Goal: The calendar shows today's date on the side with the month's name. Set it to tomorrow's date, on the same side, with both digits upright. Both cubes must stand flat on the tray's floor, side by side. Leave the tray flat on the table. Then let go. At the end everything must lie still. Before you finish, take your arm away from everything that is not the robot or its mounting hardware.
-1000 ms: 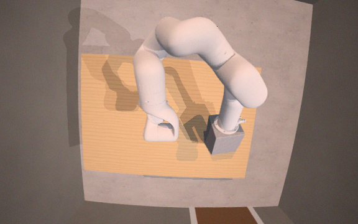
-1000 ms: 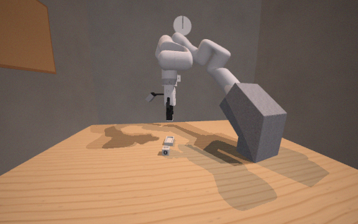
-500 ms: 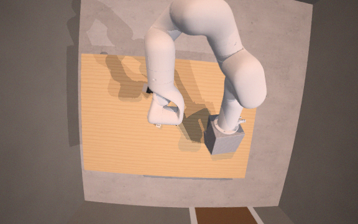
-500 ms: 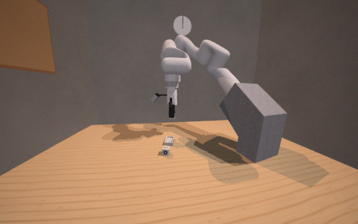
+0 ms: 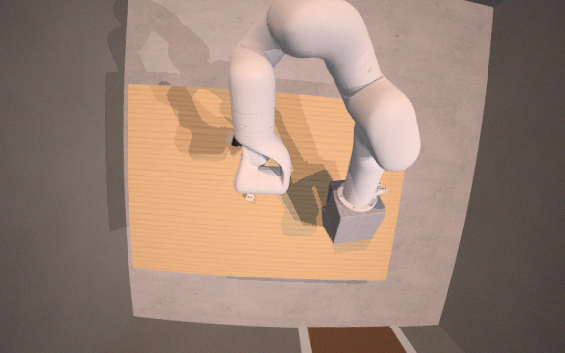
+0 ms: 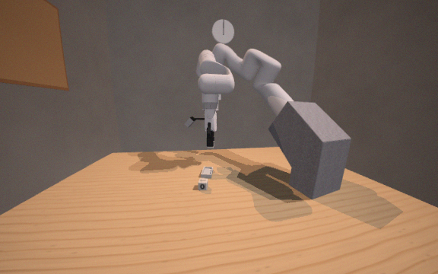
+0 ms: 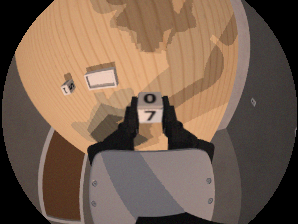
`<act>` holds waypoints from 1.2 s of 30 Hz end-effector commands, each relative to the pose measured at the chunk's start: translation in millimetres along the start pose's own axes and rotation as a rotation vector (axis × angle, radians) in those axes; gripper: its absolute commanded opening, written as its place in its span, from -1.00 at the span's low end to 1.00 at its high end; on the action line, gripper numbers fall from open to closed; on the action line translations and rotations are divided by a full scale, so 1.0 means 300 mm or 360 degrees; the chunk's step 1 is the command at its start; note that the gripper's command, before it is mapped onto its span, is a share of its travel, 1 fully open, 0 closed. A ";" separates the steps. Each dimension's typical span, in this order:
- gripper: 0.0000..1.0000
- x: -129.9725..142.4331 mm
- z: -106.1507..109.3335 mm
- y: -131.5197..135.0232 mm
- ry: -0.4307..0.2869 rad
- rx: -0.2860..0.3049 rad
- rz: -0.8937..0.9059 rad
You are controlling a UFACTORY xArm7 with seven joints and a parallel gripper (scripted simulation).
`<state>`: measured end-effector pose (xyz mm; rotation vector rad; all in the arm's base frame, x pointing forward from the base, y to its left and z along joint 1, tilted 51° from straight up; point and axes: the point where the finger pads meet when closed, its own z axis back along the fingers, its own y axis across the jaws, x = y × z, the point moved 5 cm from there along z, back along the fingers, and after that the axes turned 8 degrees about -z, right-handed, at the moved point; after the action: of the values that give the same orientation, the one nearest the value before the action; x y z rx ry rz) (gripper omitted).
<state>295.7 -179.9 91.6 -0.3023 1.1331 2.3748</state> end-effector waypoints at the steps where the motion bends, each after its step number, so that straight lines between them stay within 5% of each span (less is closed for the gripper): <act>1: -0.47 -0.004 -0.037 -0.004 0.0006 -0.0004 0.0000; 14: -0.47 -0.007 -0.231 -0.003 0.0006 -0.0004 0.0000; 36: -0.47 -0.007 -0.274 -0.003 0.0006 -0.0004 0.0000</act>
<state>296.4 -244.8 39.8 -0.3050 1.1327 2.3753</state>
